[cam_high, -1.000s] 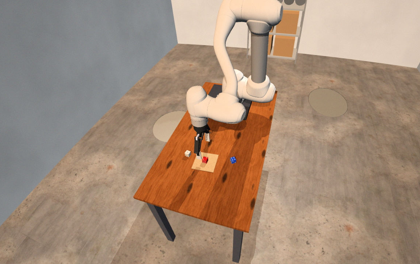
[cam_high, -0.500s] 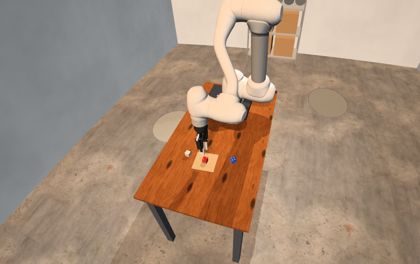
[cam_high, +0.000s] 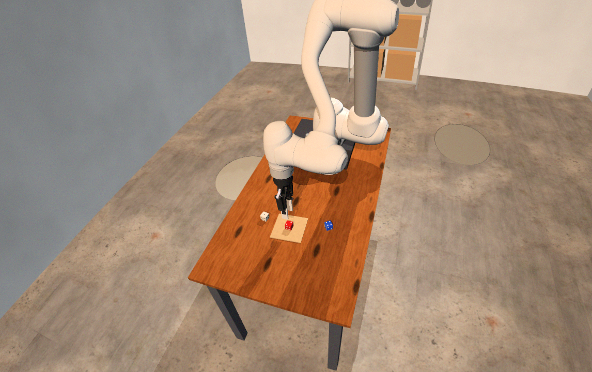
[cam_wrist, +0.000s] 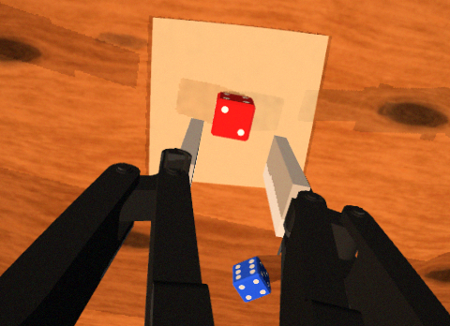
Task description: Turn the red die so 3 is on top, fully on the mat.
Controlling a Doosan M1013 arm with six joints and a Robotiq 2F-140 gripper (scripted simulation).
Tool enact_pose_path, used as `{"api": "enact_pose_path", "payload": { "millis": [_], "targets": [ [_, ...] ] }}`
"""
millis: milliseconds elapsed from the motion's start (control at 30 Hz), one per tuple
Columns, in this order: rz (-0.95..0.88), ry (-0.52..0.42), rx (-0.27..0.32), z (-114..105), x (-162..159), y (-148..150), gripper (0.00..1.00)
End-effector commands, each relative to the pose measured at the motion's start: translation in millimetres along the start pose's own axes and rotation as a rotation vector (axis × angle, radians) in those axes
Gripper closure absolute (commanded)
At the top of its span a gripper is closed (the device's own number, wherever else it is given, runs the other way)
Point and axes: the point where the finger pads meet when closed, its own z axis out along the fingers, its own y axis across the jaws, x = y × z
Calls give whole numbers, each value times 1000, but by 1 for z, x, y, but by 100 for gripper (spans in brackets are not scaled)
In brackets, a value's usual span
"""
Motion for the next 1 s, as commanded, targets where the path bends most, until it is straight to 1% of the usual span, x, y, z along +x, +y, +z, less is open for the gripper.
{"api": "enact_pose_path", "payload": {
  "millis": [0,500,967],
  "targets": [
    [0,0,0,0,0,0,72],
    [0,0,0,2,0,0,72],
    [0,0,0,14,0,0,72]
  ]
}}
